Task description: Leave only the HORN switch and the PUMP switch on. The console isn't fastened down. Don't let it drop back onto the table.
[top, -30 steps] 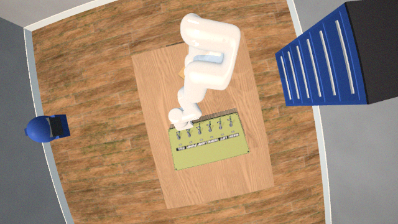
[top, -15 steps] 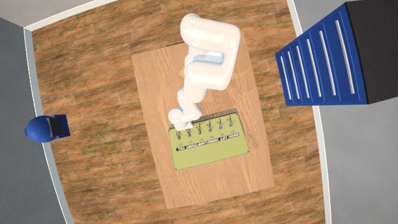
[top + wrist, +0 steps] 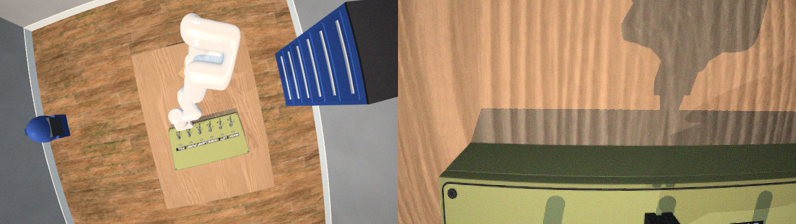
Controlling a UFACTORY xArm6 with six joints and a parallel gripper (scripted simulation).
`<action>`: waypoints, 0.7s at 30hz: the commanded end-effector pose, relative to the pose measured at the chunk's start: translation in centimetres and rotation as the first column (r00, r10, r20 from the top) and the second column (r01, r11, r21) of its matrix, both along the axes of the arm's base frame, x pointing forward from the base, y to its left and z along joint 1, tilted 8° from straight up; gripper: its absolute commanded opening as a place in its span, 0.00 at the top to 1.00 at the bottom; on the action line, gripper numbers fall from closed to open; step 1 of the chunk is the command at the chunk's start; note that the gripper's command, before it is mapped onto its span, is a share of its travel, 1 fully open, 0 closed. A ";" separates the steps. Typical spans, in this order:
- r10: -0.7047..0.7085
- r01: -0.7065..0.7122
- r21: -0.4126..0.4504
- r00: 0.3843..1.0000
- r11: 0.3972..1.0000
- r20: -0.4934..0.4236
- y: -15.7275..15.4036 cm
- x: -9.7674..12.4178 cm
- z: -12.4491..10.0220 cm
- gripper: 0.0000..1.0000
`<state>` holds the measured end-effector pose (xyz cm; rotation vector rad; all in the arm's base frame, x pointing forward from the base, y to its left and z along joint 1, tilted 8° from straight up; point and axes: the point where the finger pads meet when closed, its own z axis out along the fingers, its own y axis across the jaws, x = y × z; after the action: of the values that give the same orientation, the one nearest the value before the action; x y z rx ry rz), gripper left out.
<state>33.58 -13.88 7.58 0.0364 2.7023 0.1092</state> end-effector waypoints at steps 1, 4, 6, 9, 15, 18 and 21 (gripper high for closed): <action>0.000 0.000 -0.002 1.000 1.000 0.003 -0.1 0.1 0.1 1.00; 0.000 0.000 -0.002 1.000 1.000 0.003 -0.1 0.2 0.1 1.00; 0.000 0.000 -0.002 1.000 1.000 0.003 -0.1 0.2 0.2 1.00; 0.000 0.000 -0.002 1.000 1.000 0.003 -0.1 0.3 0.2 1.00; 0.000 0.000 -0.002 1.000 1.000 0.003 -0.1 0.5 0.3 1.00; 0.000 0.000 -0.002 1.000 1.000 0.003 -0.1 0.7 0.4 1.00; 0.000 0.000 -0.002 1.000 1.000 0.003 -0.1 0.9 0.5 1.00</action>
<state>34.07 -13.90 7.81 0.0364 2.7022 0.1092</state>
